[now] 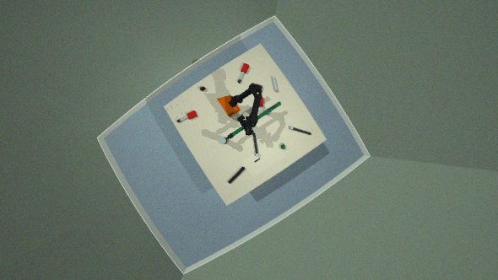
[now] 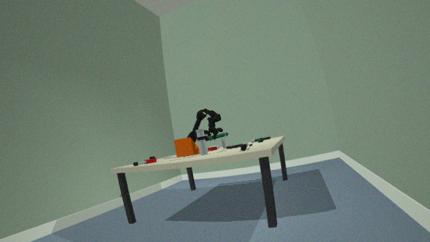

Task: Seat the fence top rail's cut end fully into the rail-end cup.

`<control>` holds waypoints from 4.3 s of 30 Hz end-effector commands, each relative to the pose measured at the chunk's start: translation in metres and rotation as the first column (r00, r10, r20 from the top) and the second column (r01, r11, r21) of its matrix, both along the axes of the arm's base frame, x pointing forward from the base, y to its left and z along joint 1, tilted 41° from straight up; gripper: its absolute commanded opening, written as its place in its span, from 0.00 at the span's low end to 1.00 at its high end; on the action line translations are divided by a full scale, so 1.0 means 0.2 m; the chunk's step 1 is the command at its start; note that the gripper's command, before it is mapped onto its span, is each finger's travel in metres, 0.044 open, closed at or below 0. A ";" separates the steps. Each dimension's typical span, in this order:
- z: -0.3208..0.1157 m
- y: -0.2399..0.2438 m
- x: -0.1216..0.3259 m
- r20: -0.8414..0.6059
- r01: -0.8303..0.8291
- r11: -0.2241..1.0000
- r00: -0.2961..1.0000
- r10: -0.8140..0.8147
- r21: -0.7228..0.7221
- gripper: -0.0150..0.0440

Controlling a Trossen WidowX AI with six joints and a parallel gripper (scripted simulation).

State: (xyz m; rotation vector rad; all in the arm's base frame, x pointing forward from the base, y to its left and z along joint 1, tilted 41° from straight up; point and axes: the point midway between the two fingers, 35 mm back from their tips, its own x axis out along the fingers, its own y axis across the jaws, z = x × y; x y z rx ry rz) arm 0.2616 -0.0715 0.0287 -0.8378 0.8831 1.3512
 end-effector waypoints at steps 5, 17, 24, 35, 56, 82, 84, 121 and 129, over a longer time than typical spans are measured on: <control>0.00 -0.03 0.01 0.010 0.005 1.000 1.000 -0.005 -0.016 0.25; 0.00 0.00 0.00 0.000 0.000 1.000 1.000 0.000 0.000 0.25; 0.00 0.00 0.00 0.000 0.000 1.000 1.000 0.000 -0.001 0.25; 0.01 -0.01 0.00 0.000 0.000 1.000 1.000 0.000 -0.007 0.25; 0.01 -0.04 0.00 0.000 -0.001 1.000 1.000 0.001 -0.012 0.25; 0.01 -0.02 0.00 -0.004 -0.008 1.000 1.000 0.008 0.009 0.25; 0.01 -0.02 0.00 -0.004 -0.008 1.000 1.000 0.008 0.009 0.25; -0.01 -0.12 0.00 -0.004 -0.008 1.000 1.000 0.008 0.008 0.25; -0.03 -0.14 0.00 -0.004 -0.008 1.000 1.000 0.008 0.007 0.25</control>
